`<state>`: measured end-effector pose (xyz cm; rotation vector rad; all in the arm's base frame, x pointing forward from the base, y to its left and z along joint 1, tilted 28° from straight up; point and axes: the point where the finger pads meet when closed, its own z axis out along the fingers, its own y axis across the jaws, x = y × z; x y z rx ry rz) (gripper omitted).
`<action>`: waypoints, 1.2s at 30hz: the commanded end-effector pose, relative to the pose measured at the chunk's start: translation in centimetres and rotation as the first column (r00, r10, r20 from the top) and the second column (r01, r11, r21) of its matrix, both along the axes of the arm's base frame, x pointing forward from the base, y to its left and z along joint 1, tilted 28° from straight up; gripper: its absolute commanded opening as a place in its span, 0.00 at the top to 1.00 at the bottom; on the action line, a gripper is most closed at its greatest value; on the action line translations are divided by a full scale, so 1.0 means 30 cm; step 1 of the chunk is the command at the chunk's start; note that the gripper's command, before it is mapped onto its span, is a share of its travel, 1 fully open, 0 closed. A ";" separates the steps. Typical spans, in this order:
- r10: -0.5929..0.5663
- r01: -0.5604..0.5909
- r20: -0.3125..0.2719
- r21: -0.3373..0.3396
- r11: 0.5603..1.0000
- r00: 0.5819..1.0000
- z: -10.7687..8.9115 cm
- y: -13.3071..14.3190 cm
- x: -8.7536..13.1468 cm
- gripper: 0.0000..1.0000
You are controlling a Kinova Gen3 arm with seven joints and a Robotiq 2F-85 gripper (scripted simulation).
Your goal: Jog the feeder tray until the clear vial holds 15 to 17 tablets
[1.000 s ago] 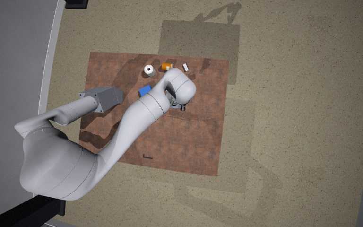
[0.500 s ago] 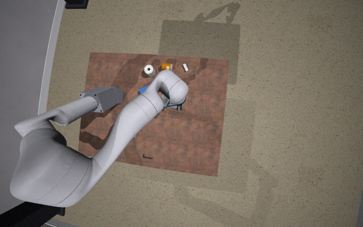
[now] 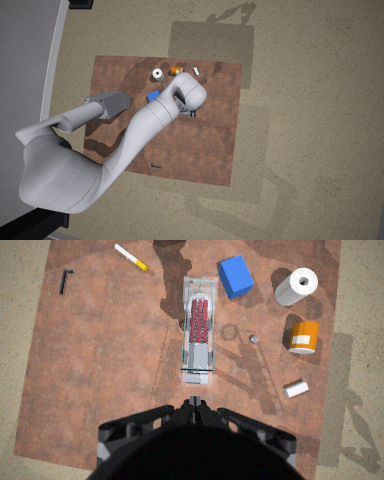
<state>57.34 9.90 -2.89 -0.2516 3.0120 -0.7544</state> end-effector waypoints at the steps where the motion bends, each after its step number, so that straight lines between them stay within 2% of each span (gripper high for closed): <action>1: -0.001 0.001 0.002 0.002 1.000 1.000 -0.002 0.008 0.009 1.00; 11: -0.001 0.001 0.002 0.002 1.000 1.000 -0.003 0.007 0.007 1.00; 22: -0.001 0.001 0.002 0.002 1.000 1.000 -0.032 -0.022 -0.076 1.00; 28: -0.001 0.001 0.002 0.002 1.000 1.000 -0.030 -0.021 -0.071 1.00; 36: -0.001 0.001 0.002 0.002 1.000 1.000 -0.006 0.004 -0.001 1.00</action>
